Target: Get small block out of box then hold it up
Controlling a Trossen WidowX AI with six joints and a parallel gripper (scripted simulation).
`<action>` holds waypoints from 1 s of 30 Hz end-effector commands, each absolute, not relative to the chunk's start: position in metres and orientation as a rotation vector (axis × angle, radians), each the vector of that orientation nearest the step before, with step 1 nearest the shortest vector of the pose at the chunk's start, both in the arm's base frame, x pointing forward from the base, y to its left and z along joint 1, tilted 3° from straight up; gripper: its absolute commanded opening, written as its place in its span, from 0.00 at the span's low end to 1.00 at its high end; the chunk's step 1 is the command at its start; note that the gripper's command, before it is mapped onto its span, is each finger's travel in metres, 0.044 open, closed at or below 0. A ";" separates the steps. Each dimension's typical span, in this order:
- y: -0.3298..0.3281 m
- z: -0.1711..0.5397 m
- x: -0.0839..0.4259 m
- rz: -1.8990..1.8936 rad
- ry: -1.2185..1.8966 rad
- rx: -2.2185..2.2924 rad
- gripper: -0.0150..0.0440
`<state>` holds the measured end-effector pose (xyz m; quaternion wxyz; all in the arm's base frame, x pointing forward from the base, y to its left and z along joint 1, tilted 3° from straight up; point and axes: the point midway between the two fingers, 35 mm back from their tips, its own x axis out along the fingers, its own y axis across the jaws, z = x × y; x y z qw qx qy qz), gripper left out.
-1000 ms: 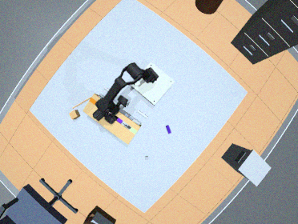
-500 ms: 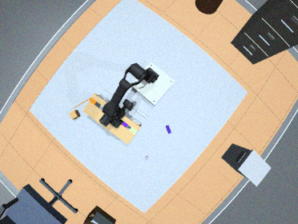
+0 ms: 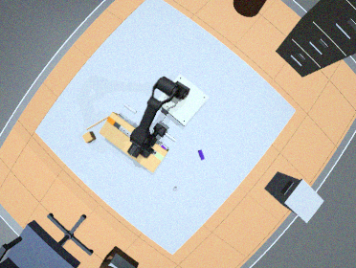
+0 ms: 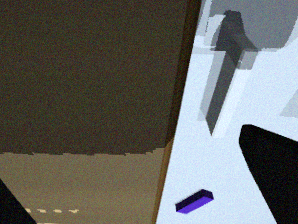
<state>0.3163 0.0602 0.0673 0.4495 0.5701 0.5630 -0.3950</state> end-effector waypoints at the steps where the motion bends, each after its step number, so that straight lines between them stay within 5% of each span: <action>1: 0.069 0.067 0.315 -0.978 1.393 1.413 0.93; 17: 0.068 0.129 0.314 -0.957 1.385 1.405 0.89; 21: 0.070 0.131 0.316 -0.698 1.411 1.168 0.74; 30: 0.083 0.137 0.318 -0.073 1.378 0.457 0.74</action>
